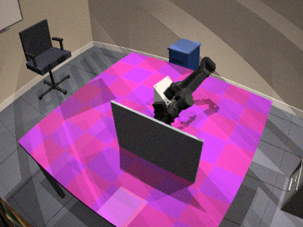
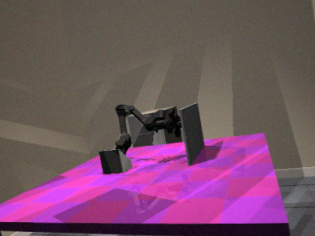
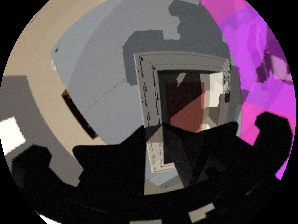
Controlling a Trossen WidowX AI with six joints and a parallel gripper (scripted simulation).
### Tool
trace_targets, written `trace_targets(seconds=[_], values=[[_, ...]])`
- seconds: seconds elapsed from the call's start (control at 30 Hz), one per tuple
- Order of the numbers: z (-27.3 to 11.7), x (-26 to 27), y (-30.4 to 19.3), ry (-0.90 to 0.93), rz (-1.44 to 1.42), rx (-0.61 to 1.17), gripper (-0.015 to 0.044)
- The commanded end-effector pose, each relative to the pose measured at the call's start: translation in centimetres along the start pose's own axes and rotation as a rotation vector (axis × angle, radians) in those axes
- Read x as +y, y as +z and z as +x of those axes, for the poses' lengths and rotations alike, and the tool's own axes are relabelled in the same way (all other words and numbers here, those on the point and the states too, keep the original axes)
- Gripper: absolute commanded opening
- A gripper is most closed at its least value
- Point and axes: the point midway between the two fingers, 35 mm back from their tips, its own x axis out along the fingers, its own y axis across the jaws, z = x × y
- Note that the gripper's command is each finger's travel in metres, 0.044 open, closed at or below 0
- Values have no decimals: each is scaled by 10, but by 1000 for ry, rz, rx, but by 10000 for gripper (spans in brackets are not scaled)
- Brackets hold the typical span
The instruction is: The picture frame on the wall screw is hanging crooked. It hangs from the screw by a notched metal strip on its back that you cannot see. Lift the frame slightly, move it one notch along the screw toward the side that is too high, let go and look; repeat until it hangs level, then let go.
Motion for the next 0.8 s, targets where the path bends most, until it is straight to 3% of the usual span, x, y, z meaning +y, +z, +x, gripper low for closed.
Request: trace_targets(seconds=[0.0,0.77], values=[[0,0,0,6,3,-2,0],[0,-1,0,11,-4,-1,0]])
